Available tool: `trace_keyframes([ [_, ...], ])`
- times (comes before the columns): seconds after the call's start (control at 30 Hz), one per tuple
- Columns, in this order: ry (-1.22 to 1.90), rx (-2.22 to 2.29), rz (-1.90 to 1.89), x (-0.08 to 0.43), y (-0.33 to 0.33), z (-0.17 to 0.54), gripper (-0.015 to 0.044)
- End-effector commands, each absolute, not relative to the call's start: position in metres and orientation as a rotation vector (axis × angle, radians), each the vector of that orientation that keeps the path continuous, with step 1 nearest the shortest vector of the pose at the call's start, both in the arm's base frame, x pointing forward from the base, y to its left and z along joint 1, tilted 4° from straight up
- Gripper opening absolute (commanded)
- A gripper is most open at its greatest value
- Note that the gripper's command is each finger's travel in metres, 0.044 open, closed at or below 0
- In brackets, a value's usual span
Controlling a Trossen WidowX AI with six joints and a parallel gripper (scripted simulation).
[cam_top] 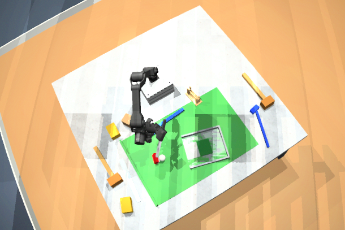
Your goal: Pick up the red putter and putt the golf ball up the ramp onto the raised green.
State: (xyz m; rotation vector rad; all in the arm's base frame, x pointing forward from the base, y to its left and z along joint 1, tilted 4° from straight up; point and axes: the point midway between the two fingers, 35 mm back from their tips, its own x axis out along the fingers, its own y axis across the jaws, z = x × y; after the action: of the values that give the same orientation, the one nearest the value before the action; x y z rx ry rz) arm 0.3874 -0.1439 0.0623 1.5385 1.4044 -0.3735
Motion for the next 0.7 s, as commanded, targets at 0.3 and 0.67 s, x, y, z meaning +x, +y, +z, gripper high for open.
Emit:
trace_keyframes([
  [0.3,1.415,1.544,-0.330,0.407,-0.052,0.075,0.0000],
  [0.67,1.420,1.540,-0.324,0.414,-0.024,0.114,0.0000],
])
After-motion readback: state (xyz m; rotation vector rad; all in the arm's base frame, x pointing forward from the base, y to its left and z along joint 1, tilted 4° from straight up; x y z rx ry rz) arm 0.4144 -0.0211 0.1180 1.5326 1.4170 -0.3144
